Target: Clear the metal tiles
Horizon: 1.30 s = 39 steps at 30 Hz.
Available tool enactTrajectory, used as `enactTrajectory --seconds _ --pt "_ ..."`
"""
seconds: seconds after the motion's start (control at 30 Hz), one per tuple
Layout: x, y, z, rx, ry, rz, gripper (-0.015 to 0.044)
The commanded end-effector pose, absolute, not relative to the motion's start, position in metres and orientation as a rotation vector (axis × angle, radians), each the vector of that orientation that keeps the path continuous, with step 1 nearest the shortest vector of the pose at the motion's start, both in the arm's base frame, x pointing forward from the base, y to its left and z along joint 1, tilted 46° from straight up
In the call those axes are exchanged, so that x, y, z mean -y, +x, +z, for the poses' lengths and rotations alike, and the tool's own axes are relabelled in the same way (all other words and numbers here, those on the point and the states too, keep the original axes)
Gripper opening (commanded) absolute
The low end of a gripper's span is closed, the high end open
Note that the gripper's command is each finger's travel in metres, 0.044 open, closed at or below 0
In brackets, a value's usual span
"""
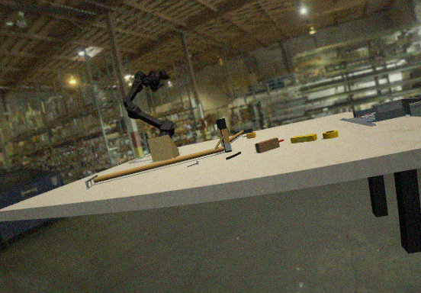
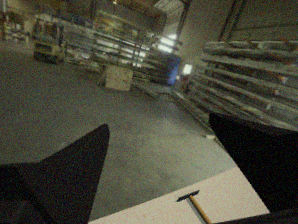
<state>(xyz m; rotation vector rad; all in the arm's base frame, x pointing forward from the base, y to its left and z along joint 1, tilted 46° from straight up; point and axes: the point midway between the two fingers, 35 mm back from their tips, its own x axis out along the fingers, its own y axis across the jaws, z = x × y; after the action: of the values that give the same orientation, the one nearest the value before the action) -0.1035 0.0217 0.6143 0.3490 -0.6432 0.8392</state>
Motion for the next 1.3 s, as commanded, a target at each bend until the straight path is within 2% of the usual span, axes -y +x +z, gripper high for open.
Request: enactTrajectory --seconds 0.0,1.27 --pt "-0.013 -0.101 0.609 0.624 0.377 0.847 0.0440" --pt "0.065 -0.059 0.548 0.421 0.531 0.875 0.0440"
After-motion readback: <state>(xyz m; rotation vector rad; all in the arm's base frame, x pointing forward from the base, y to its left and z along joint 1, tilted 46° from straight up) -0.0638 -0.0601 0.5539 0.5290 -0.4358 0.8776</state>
